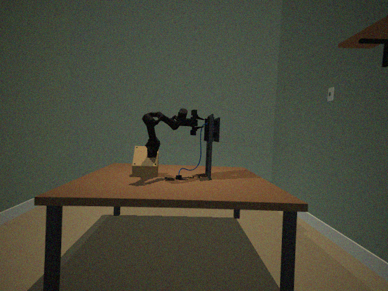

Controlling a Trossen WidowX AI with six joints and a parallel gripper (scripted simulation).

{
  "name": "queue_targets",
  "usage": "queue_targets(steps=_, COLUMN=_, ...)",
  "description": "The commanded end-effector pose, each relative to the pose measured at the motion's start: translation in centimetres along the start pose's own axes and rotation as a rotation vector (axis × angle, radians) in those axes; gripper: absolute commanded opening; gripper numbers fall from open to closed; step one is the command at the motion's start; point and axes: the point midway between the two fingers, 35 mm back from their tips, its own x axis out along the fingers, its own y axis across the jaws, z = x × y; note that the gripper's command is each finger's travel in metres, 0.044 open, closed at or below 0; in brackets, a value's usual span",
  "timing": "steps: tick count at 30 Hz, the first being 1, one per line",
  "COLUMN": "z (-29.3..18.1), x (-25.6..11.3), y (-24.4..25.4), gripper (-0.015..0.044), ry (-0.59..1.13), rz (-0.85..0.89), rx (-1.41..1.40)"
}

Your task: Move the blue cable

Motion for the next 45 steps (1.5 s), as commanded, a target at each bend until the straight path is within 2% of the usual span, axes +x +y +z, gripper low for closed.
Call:
queue_targets(steps=1, z=0.2, x=0.6, y=0.1, gripper=0.0239, ry=0.001, rz=0.004, rx=-0.004)
queue_targets(steps=32, z=1.5, x=5.2, y=0.0, gripper=0.0239, ry=-0.001, rz=0.006, rx=-0.005)
queue_targets(steps=45, z=1.4, x=4.9, y=0.0, gripper=0.0153, ry=-0.003, rz=0.003, rx=0.001)
